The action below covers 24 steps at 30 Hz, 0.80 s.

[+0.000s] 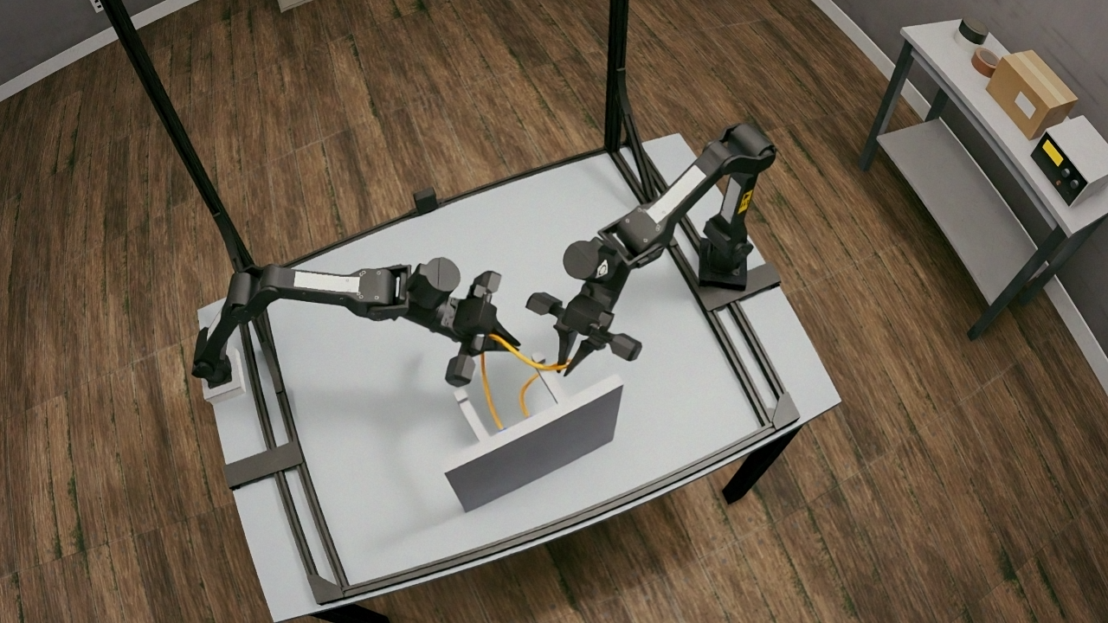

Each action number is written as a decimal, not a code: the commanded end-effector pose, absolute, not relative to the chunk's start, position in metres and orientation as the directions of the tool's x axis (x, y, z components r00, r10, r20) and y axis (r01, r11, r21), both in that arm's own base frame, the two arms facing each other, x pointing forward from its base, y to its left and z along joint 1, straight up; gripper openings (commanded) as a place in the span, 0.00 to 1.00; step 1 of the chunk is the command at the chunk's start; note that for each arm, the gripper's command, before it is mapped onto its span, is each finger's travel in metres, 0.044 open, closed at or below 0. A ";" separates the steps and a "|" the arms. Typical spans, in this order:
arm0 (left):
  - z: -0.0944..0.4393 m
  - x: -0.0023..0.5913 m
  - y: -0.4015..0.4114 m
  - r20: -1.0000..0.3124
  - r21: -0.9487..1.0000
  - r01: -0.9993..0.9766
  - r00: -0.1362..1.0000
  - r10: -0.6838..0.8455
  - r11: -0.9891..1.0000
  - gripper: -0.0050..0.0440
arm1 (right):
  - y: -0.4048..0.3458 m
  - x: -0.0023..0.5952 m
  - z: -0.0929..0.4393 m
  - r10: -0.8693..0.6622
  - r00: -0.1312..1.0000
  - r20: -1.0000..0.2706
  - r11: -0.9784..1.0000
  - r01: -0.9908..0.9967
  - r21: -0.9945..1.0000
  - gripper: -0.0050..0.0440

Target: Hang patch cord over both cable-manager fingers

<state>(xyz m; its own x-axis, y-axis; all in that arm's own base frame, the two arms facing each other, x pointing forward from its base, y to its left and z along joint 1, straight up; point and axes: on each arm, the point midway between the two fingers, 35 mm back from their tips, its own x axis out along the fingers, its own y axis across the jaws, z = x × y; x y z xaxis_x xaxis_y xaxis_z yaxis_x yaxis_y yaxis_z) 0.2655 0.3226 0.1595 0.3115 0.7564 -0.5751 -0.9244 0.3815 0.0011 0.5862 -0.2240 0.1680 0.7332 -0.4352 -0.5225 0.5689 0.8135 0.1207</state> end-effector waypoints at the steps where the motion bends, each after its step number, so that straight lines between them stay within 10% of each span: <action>1: 0.170 0.267 0.324 -0.554 -0.010 -0.924 0.324 0.767 0.382 0.18 | -0.221 0.585 0.206 -0.449 0.759 -0.472 0.812 0.566 0.139 0.15; 24: 0.170 0.267 0.324 -0.554 -0.010 -0.924 0.324 0.767 0.382 0.18 | -0.222 0.581 0.208 -0.473 0.733 -0.489 0.795 0.594 0.121 0.15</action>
